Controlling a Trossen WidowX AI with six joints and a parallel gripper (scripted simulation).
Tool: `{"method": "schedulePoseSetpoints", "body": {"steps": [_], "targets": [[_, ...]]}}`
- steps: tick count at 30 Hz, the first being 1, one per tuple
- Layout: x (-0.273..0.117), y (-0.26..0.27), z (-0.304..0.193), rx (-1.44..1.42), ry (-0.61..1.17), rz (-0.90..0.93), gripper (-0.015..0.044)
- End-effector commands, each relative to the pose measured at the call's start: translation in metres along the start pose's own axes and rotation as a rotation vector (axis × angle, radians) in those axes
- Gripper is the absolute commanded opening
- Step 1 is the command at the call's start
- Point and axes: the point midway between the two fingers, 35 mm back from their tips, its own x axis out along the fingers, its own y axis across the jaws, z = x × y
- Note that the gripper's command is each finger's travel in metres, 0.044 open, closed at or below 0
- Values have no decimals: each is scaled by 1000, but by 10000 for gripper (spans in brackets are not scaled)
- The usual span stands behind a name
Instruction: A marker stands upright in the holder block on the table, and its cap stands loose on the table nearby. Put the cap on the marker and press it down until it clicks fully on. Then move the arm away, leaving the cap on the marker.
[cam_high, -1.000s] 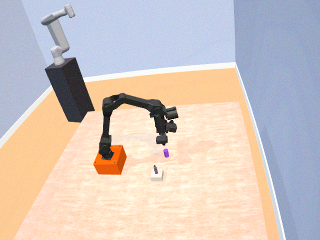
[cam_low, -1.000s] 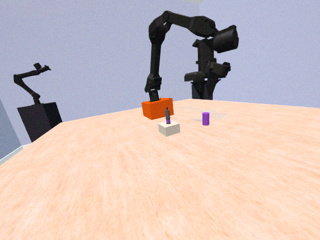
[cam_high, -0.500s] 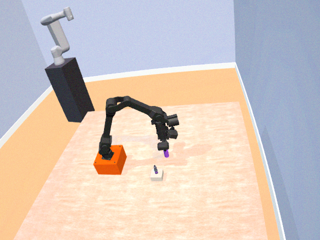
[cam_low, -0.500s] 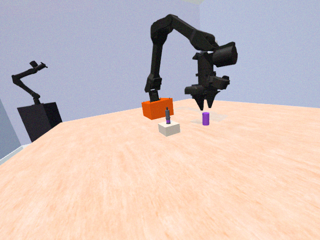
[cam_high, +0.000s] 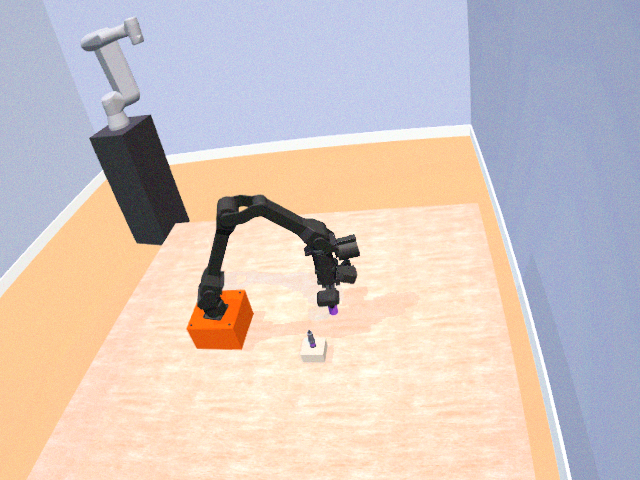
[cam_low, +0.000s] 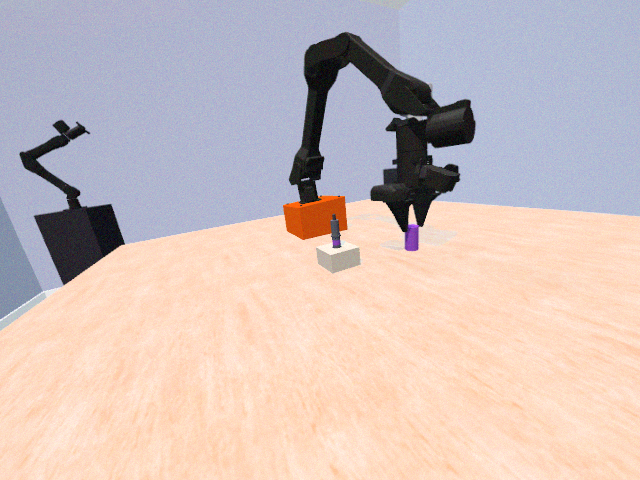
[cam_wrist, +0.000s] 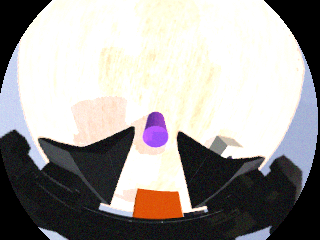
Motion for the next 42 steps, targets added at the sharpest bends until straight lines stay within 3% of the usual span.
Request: {"method": "schedulePoseSetpoints", "body": {"steps": [1, 17, 21, 30, 33, 42], "targets": [[8, 0, -2, -4, 6, 3, 246], [30, 0, -3, -4, 7, 2, 246], [30, 1, -4, -4, 7, 2, 141], [30, 0, -4, -4, 7, 2, 81], [27, 2, -2, -8, -2, 9, 2], [7, 2, -1, -9, -4, 10, 0]]}}
